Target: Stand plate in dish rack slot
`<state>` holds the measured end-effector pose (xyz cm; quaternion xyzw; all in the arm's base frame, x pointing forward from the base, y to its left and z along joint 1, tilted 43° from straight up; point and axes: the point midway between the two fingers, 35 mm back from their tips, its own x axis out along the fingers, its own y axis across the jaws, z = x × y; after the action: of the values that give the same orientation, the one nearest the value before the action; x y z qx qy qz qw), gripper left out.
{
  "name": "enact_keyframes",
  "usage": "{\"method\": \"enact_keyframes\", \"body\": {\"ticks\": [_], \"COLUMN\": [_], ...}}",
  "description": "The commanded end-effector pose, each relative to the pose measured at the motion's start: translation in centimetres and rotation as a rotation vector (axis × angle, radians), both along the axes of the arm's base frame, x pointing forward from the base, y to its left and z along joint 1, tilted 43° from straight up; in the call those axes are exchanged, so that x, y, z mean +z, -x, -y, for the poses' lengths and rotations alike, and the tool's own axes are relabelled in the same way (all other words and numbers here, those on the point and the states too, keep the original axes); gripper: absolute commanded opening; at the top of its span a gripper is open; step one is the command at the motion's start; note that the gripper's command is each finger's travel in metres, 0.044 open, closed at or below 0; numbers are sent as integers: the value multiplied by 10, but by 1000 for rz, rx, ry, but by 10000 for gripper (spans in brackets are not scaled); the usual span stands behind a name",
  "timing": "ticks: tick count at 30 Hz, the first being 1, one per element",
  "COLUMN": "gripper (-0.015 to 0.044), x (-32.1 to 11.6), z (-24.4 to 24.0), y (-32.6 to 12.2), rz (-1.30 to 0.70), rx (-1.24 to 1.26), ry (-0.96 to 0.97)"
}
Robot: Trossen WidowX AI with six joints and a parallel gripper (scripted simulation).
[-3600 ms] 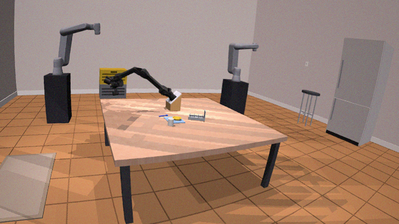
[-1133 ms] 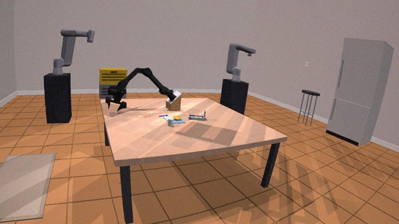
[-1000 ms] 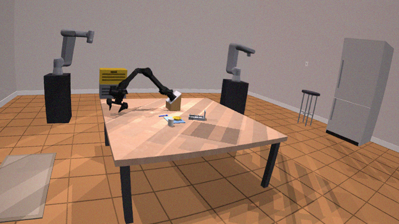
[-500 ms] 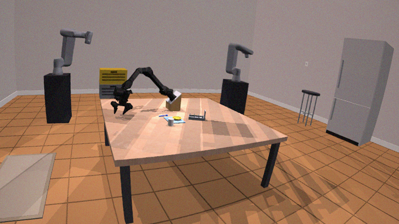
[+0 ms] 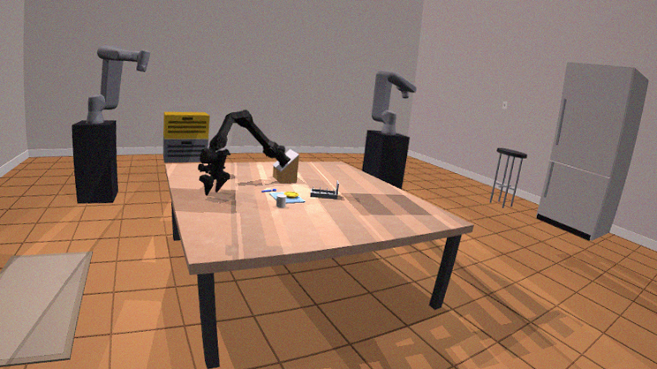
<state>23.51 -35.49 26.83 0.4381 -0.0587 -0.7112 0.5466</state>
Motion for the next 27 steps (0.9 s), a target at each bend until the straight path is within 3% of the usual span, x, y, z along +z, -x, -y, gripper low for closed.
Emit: {"method": "enact_keyframes", "body": {"ticks": [1, 27], "gripper": [400, 400], "x": [-16, -109], "z": [-10, -124], "y": [-10, -85], "rz": [-80, -662], "rx": [61, 637], "ry": [-33, -161]}}
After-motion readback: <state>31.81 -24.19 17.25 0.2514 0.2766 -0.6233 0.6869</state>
